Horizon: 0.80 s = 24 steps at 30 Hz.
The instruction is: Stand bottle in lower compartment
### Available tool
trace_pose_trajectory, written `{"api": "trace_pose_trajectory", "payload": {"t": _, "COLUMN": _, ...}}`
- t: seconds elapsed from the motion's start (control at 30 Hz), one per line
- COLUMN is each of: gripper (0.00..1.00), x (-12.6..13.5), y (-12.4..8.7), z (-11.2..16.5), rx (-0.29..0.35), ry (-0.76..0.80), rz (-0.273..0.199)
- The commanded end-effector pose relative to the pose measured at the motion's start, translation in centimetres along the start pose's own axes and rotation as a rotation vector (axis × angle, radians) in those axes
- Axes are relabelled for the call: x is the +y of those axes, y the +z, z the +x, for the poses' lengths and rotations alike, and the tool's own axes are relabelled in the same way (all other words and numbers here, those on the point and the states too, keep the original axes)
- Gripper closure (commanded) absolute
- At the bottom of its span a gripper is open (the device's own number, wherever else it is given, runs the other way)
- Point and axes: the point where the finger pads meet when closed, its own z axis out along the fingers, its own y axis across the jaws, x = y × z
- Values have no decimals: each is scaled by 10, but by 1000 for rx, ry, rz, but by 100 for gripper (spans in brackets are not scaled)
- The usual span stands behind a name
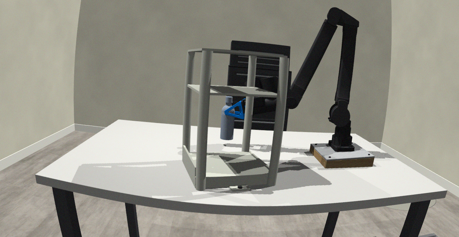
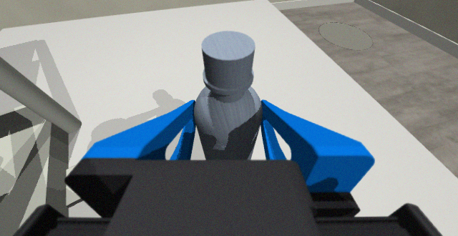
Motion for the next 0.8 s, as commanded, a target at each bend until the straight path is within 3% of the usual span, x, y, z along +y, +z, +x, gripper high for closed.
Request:
{"api": "trace_pose_trajectory", "payload": {"t": 0.0, "gripper": 63, "x": 2, "y": 15, "z": -22, "rx": -52, "ry": -4, "rz": -5}}
{"api": "trace_pose_trajectory", "payload": {"t": 0.77, "gripper": 63, "x": 2, "y": 15, "z": -29, "rx": -55, "ry": -4, "rz": -5}}
